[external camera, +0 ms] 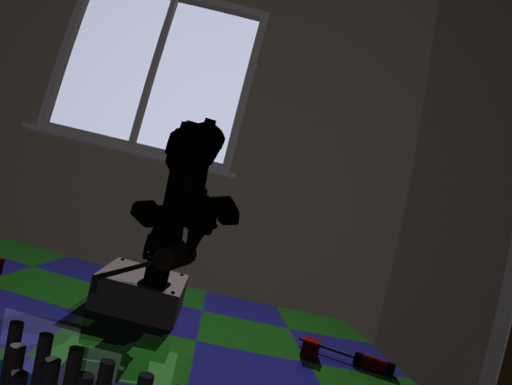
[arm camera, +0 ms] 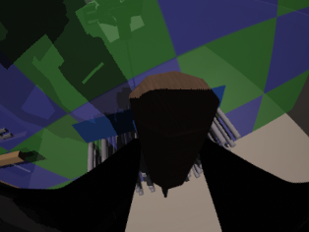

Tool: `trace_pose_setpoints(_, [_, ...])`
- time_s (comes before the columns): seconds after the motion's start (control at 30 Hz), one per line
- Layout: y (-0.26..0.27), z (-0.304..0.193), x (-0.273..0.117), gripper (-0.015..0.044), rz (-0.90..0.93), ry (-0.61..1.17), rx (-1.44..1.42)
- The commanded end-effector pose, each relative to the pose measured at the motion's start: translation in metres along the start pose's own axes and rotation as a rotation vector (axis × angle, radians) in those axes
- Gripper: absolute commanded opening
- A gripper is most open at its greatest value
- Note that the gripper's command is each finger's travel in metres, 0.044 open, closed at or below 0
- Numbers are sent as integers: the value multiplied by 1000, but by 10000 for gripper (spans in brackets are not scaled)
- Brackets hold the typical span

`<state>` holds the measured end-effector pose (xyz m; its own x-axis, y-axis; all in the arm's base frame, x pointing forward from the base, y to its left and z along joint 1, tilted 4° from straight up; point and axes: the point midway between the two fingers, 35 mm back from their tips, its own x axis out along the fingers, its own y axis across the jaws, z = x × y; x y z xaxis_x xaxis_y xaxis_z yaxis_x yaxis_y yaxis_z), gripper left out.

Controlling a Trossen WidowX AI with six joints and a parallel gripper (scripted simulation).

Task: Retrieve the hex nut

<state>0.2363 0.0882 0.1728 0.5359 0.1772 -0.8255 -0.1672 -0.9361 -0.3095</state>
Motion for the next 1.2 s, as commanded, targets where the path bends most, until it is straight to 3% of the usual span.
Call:
trace_pose_setpoints(0.0, [14, 2, -2, 0, -23, 32, -32])
trace_pose_setpoints(0.37, [27, 6, 4, 0, -33, 56, -56])
trace_pose_setpoints(1.17, [56, 50, 121, 0, -37, 58, -59])
